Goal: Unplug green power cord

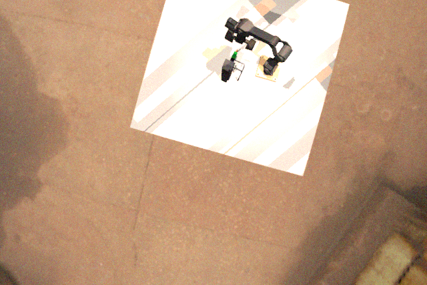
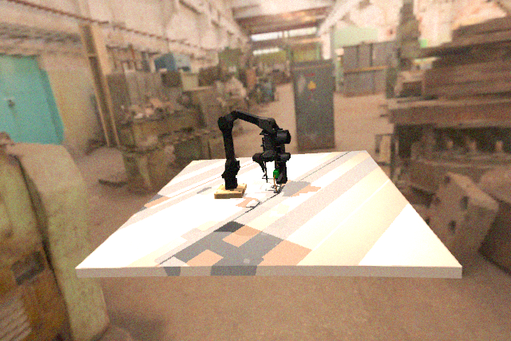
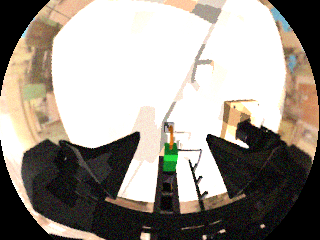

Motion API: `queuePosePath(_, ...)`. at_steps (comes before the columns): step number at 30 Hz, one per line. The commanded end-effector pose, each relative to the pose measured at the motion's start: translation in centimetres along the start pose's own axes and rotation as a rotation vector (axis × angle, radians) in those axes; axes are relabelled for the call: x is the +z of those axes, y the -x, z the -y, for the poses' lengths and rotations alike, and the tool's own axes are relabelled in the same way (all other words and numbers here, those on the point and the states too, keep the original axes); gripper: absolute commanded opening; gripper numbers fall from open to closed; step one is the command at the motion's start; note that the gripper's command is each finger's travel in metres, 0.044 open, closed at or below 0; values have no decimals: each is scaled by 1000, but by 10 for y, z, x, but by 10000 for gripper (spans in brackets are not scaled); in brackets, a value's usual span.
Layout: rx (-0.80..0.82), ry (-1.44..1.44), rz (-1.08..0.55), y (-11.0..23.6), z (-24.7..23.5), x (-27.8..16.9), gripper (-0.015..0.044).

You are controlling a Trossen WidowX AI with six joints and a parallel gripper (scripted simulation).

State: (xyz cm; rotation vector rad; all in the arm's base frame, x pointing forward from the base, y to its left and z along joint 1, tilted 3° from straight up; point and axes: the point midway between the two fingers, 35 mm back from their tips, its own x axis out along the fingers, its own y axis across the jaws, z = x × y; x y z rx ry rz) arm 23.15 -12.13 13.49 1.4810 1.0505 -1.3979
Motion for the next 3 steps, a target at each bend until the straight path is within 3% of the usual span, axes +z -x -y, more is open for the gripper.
queuePosePath(1,-1,4,3,0,0,1,440)
queuePosePath(3,-1,4,3,0,0,1,440)
